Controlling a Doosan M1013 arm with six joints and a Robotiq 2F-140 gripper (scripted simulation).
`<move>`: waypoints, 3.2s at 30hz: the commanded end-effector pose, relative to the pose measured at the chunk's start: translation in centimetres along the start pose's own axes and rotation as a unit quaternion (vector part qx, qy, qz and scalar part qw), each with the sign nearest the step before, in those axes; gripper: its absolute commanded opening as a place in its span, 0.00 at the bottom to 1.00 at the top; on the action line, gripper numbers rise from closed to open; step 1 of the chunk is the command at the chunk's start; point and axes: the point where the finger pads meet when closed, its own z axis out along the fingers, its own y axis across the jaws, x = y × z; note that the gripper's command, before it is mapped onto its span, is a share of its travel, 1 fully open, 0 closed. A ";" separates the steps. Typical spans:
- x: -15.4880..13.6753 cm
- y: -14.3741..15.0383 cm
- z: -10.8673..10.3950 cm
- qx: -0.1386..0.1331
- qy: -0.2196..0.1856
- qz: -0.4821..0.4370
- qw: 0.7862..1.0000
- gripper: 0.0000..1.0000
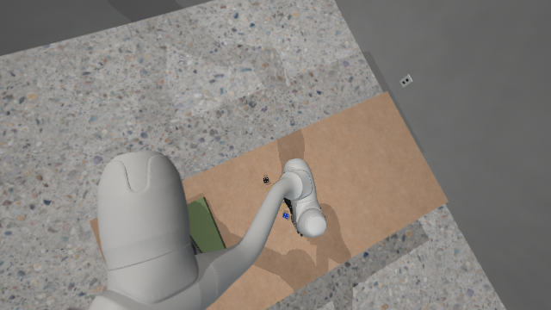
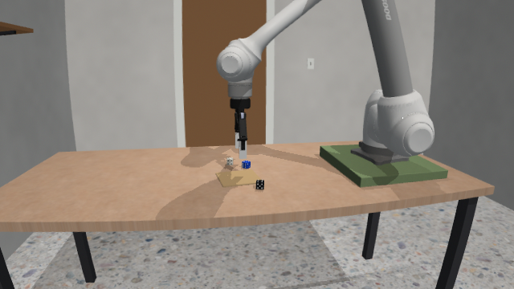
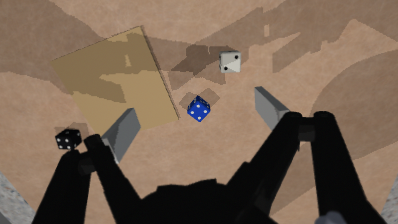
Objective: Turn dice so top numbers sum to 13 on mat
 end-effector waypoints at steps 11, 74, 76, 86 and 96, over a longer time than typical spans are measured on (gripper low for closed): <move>0.0 0.0 0.0 0.000 0.000 0.000 1.000 1.00; -1.6 -20.5 0.0 0.000 0.000 0.000 1.000 1.00; -1.6 -21.1 0.0 0.000 0.000 0.000 1.000 1.00; -1.7 -21.8 0.0 0.000 0.000 0.000 1.000 1.00; -1.7 -21.8 0.0 0.000 0.000 0.000 1.000 1.00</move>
